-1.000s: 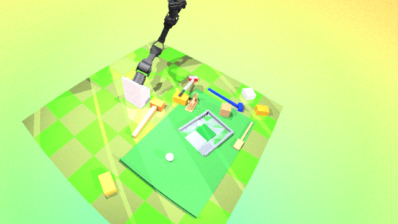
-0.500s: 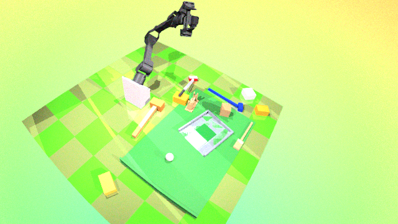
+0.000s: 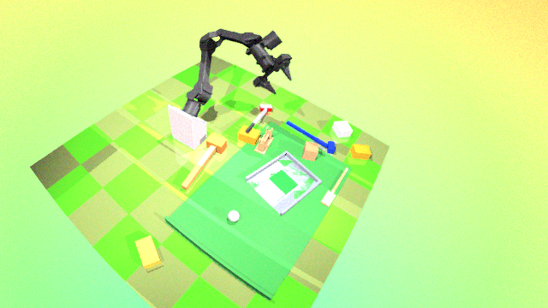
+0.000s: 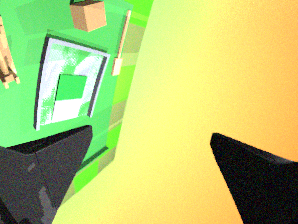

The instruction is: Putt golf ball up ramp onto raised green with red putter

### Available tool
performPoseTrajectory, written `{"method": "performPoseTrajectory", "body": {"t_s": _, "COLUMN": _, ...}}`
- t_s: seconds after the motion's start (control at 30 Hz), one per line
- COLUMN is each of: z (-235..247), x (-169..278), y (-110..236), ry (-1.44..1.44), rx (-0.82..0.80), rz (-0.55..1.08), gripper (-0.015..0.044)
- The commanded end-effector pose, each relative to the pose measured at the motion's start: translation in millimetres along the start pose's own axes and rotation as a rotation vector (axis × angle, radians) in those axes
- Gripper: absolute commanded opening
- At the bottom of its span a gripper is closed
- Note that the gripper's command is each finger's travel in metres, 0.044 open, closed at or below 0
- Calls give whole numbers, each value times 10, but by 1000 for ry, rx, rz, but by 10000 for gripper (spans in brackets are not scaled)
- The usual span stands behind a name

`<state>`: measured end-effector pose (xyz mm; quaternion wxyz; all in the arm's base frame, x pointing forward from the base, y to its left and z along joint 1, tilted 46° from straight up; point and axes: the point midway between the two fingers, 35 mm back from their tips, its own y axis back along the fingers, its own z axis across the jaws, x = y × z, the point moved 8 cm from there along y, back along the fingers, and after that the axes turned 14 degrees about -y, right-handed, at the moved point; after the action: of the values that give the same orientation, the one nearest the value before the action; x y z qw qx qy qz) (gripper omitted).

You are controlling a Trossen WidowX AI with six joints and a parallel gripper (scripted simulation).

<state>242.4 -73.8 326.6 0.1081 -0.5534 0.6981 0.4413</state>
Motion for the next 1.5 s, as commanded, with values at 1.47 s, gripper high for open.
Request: {"method": "performPoseTrajectory", "body": {"t_s": 1.47, "z": 2276, "x": -318, "y": -729, "ry": 63, "rx": -1136, "rz": -241, "gripper": 440}}
